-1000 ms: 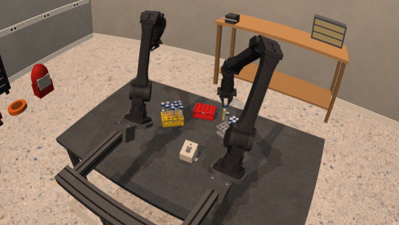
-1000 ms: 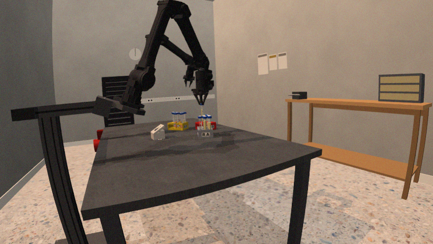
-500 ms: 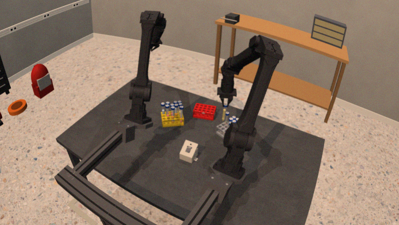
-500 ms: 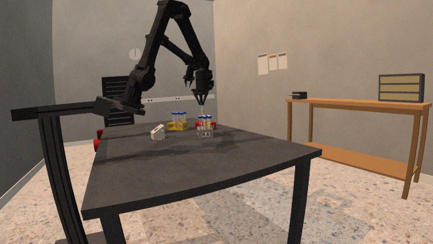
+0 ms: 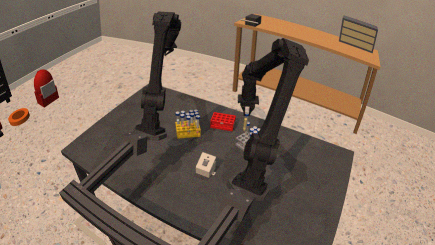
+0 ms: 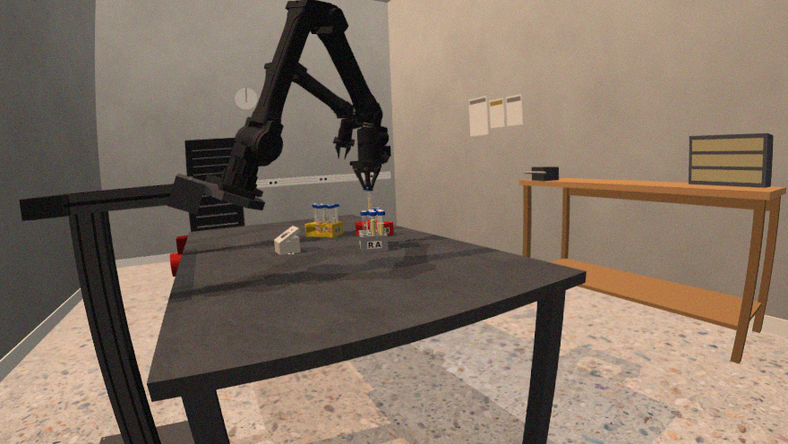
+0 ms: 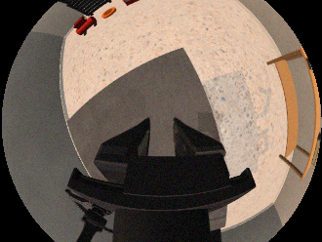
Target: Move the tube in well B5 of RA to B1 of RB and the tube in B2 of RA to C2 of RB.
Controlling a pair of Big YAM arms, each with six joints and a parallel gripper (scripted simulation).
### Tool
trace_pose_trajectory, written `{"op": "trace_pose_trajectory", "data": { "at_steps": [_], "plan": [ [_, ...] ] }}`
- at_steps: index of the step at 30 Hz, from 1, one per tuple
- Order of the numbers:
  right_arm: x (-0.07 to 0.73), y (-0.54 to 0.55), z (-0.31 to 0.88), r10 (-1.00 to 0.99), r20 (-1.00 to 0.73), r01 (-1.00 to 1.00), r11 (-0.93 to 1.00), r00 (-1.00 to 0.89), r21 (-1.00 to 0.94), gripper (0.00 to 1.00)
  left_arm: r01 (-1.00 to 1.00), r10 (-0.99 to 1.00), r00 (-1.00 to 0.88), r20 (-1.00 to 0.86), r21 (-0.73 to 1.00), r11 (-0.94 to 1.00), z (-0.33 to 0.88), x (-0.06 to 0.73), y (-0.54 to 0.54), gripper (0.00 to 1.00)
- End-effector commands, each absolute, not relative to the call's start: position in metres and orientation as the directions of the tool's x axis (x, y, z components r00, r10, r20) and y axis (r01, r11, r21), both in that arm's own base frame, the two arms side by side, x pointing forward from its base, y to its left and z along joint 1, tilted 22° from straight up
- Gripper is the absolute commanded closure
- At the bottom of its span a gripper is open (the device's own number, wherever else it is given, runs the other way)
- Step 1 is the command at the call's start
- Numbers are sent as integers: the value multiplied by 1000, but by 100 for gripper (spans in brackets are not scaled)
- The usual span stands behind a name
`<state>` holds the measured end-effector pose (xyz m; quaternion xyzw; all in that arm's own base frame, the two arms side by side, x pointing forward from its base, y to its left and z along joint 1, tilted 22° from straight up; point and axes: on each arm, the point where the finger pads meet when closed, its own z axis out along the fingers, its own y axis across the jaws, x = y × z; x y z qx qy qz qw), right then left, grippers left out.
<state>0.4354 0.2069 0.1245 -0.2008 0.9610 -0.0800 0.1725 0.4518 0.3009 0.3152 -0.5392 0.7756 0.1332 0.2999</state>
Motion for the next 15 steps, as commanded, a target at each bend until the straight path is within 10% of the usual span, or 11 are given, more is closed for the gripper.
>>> {"op": "trace_pose_trajectory", "data": {
  "at_steps": [1,15],
  "plan": [
    [451,215,151,-416,-343,-360,907,-842,-217,100,-912,-745,-216,-631,-141,385,335,456,304,70],
    [445,212,127,-418,-321,-362,906,-850,-220,100,-912,-745,-216,-631,-141,385,335,456,304,70]
  ]
}}
